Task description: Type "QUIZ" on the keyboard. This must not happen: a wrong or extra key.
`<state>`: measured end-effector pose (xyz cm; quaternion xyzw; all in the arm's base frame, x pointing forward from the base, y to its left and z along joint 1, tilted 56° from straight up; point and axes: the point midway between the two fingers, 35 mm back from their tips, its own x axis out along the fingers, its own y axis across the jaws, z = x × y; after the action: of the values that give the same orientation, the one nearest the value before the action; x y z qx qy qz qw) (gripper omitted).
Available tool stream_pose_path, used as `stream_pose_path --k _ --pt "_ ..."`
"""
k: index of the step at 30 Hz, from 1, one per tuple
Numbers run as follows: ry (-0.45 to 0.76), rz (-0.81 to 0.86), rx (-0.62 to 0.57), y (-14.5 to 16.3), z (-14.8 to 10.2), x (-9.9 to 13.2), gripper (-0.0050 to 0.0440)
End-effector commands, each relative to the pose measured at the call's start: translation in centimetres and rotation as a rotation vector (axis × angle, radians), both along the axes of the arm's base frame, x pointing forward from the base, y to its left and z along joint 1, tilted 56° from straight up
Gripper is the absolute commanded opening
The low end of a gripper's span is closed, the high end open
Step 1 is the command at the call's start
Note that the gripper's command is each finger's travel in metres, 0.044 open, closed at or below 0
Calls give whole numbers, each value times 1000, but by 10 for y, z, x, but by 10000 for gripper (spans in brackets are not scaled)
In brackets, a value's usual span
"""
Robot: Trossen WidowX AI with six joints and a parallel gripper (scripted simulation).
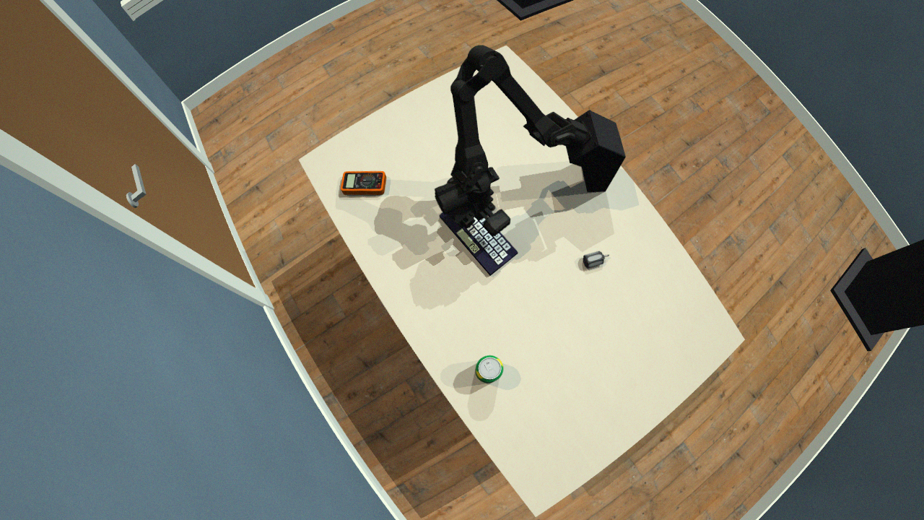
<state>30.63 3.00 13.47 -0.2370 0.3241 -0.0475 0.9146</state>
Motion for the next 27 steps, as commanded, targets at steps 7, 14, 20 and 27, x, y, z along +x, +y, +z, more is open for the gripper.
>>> stream_pose_path --k 7,14,20,27 --pt "-19 -4 3 -20 47 23 -50" --pt "-14 -4 2 -24 35 34 -50" --pt "-14 -6 0 -25 34 36 -50" --pt "-15 -4 2 -27 28 44 -50"
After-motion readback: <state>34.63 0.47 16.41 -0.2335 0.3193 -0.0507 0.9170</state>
